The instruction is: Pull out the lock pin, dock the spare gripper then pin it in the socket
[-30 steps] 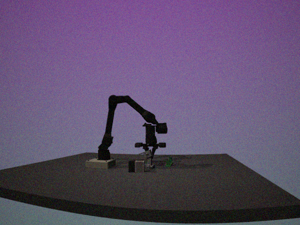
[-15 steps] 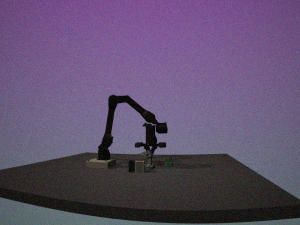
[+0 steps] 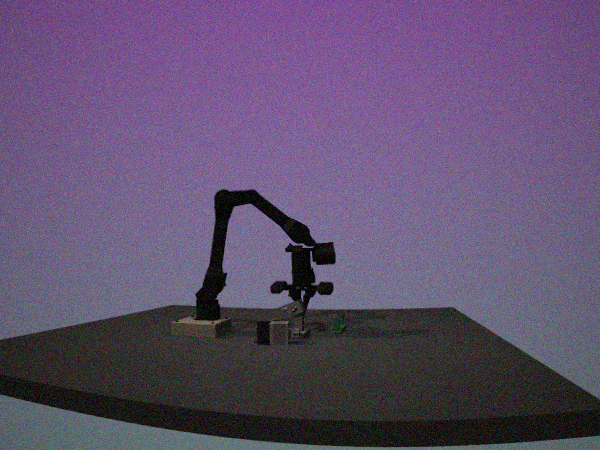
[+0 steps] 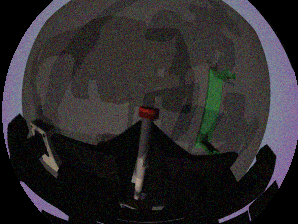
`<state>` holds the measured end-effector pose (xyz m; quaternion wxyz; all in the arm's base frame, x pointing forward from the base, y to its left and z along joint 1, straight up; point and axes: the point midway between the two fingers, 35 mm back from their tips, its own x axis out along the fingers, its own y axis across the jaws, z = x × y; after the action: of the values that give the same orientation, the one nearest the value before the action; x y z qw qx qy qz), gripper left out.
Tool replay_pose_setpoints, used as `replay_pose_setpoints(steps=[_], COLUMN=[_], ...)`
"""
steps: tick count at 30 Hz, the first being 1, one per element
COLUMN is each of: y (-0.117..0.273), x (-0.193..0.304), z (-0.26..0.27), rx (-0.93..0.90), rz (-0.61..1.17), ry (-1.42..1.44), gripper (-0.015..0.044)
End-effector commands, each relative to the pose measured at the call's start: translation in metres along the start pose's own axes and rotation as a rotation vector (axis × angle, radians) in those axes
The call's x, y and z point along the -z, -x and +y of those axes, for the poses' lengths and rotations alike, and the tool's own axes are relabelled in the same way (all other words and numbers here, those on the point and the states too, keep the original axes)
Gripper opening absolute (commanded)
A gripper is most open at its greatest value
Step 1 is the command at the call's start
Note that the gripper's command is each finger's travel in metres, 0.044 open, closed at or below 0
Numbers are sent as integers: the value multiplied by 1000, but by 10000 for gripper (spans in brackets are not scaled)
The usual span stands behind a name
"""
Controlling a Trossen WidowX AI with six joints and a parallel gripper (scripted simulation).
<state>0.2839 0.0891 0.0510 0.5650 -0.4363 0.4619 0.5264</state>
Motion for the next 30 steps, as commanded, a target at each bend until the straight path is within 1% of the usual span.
replay_pose_setpoints(steps=[1, 30], y=[2, 2], x=[-4, -24], z=[-1, -3], rx=[1, -1], rz=[-24, -28], ry=[1, 1], gripper=[0, 0])
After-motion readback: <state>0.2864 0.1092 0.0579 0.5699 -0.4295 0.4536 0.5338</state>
